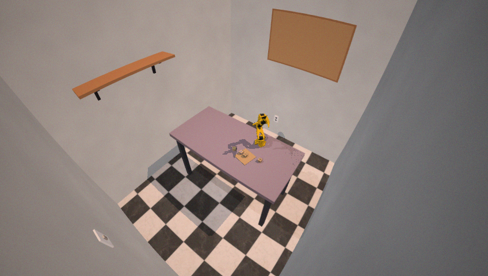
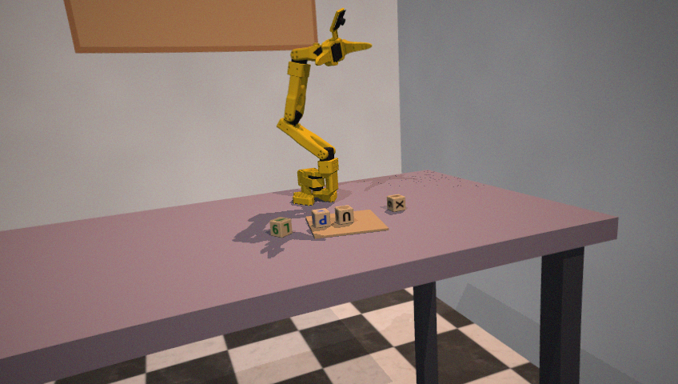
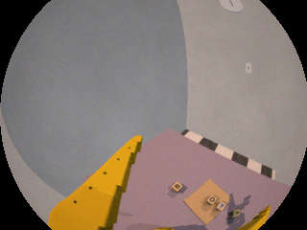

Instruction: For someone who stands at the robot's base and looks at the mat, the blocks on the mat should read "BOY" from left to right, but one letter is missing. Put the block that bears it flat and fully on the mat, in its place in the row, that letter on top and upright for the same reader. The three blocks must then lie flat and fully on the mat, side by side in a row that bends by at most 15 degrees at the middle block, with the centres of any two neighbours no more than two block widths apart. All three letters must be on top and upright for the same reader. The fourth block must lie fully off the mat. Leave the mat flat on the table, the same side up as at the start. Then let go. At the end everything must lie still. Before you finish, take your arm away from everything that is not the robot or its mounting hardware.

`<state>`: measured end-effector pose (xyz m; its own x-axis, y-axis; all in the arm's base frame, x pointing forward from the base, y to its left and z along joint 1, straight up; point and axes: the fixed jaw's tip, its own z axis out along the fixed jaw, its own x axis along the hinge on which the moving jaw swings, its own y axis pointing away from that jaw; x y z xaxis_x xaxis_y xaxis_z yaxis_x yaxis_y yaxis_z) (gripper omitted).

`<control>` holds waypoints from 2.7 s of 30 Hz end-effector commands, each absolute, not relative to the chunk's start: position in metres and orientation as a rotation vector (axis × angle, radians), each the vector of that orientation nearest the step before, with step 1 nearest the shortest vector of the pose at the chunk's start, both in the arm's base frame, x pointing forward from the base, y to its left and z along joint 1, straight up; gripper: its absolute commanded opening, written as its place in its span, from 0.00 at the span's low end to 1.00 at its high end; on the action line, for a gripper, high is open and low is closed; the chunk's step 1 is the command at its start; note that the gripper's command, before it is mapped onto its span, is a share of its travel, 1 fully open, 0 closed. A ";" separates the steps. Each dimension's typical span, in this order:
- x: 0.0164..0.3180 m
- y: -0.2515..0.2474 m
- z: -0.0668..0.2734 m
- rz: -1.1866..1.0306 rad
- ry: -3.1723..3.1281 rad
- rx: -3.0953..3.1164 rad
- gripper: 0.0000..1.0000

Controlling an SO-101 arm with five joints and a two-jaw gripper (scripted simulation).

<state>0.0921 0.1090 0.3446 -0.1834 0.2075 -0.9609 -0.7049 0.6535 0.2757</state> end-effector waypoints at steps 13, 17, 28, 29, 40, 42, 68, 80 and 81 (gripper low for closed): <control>0.110 0.107 0.324 0.727 1.661 -0.408 1.00; 0.116 0.106 0.316 0.685 1.700 -0.401 1.00; 0.127 0.101 0.299 0.591 1.789 -0.383 1.00; 0.127 0.101 0.298 0.590 1.789 -0.383 1.00; 0.141 0.092 0.274 0.467 1.913 -0.352 1.00; 0.141 0.091 0.272 0.461 1.920 -0.350 1.00; 0.154 0.072 0.237 0.304 2.095 -0.295 1.00; 0.158 0.061 0.220 0.231 2.187 -0.261 1.00; 0.158 0.061 0.219 0.230 2.189 -0.261 1.00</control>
